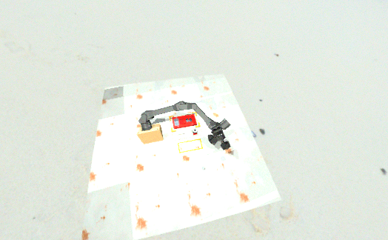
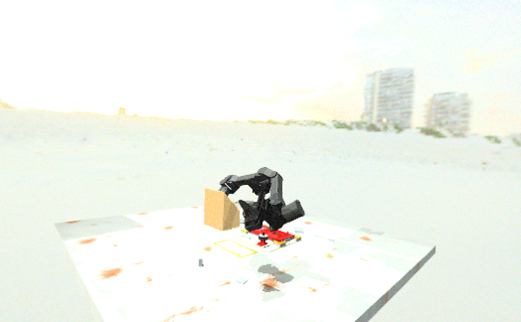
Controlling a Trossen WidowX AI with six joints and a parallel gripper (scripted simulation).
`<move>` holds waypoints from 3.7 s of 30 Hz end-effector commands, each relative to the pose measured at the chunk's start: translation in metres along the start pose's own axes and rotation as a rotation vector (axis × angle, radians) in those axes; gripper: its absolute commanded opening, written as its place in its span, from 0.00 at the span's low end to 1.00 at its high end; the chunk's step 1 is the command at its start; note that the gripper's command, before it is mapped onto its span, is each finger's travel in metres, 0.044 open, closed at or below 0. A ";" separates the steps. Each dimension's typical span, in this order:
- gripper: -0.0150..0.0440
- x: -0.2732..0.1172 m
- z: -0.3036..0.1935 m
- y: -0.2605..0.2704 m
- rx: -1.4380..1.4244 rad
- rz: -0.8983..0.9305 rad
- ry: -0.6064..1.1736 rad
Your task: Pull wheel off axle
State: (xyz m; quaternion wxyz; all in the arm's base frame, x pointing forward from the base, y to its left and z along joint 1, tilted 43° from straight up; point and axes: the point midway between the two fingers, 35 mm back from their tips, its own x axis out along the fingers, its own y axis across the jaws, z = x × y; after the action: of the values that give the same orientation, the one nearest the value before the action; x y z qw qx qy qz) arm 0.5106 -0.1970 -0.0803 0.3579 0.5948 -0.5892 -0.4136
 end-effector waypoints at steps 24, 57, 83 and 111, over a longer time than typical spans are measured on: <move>0.76 -0.114 0.090 0.002 -1.327 -1.493 0.719; 0.76 -0.249 0.148 0.055 -1.117 -2.085 1.437; 0.36 -0.254 0.153 0.053 -1.134 -2.089 1.439; 0.25 -0.248 0.149 0.058 -1.130 -2.088 1.439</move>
State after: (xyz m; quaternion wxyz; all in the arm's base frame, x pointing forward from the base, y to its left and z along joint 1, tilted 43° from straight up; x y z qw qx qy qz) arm 0.3596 0.0614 -0.0726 0.2988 0.6093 0.6827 -0.2709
